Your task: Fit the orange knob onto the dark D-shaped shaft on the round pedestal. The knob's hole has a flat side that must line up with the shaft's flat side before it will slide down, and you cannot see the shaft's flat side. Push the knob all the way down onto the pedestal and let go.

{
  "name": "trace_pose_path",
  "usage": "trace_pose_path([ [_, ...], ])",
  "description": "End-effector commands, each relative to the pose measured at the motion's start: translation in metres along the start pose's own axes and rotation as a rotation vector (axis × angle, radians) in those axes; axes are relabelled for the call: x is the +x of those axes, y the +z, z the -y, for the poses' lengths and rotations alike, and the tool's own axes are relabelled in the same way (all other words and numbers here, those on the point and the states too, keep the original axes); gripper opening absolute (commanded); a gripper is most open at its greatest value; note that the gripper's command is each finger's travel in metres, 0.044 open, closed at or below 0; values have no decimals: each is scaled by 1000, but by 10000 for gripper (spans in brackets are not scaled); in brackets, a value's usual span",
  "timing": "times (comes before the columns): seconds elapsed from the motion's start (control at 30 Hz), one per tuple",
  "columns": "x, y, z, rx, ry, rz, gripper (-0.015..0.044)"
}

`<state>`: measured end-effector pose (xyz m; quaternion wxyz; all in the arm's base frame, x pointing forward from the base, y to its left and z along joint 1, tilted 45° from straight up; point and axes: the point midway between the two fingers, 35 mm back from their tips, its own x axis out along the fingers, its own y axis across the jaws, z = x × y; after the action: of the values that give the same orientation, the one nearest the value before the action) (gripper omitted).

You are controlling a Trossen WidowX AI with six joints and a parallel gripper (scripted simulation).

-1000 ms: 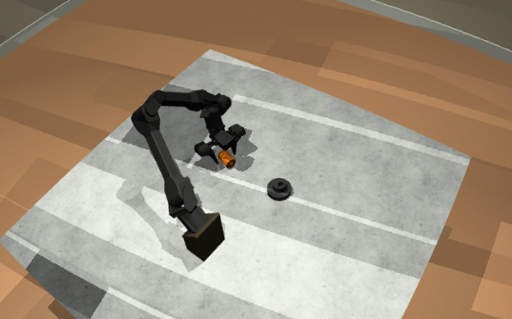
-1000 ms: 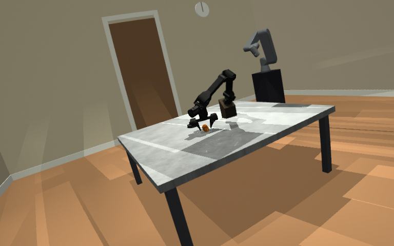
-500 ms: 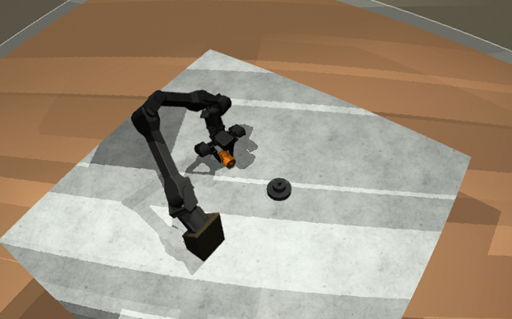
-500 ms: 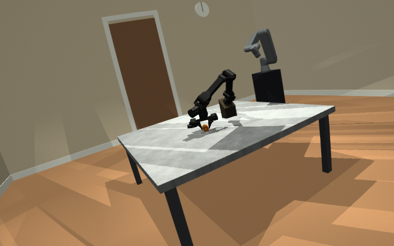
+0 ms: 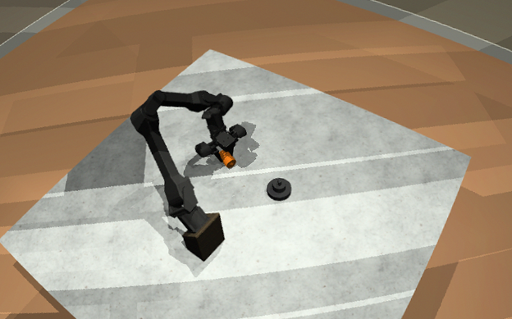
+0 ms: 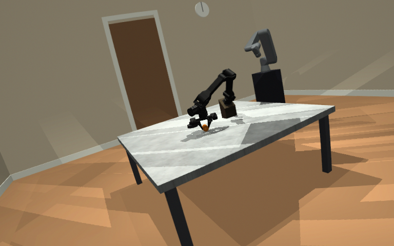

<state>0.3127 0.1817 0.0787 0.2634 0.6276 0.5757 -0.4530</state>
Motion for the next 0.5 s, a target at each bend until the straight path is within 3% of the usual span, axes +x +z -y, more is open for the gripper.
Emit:
trace_pose_path([
  [0.0, -2, 4, 1, -3, -3, -69, 179],
  [0.47, -5, 20, 1, -2, -3, -310, 179],
])
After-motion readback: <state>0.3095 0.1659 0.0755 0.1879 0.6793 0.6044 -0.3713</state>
